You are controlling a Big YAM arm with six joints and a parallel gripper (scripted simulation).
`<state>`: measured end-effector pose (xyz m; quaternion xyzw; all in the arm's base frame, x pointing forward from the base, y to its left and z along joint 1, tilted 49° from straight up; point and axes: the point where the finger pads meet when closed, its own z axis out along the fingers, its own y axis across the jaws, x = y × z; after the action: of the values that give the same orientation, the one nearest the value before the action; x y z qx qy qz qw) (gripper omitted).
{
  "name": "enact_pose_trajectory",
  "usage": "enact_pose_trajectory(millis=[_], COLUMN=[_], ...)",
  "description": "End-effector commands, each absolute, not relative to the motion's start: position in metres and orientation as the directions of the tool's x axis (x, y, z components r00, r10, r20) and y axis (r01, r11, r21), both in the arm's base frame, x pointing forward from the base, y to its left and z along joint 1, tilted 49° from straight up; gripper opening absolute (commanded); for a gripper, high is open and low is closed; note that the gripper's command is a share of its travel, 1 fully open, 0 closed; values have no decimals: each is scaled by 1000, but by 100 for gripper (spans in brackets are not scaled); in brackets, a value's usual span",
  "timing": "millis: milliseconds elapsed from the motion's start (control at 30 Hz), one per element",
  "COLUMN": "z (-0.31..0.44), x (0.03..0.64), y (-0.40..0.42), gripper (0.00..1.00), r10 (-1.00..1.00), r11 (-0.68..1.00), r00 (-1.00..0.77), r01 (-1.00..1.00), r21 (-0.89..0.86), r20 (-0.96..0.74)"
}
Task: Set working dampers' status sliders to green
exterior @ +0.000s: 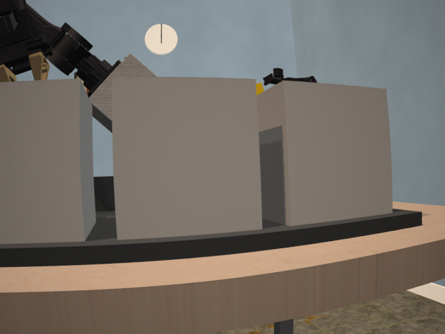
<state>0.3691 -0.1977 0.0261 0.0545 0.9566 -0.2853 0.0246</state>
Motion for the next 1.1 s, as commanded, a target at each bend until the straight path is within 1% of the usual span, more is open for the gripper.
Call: enact_pose_trajectory(millis=[0,567,600,1067], z=[22,22,22,23], x=[370,370,370,370], y=[-200,-200,-200,-200], gripper=[36,36,17,17], r10=[90,90,90,93], r11=[832,832,832,831], r00=[-993,-993,-993,-992], r01=[118,118,118,123], r21=[-542,-542,-542,-543], r20=[-79,-79,-79,-83])
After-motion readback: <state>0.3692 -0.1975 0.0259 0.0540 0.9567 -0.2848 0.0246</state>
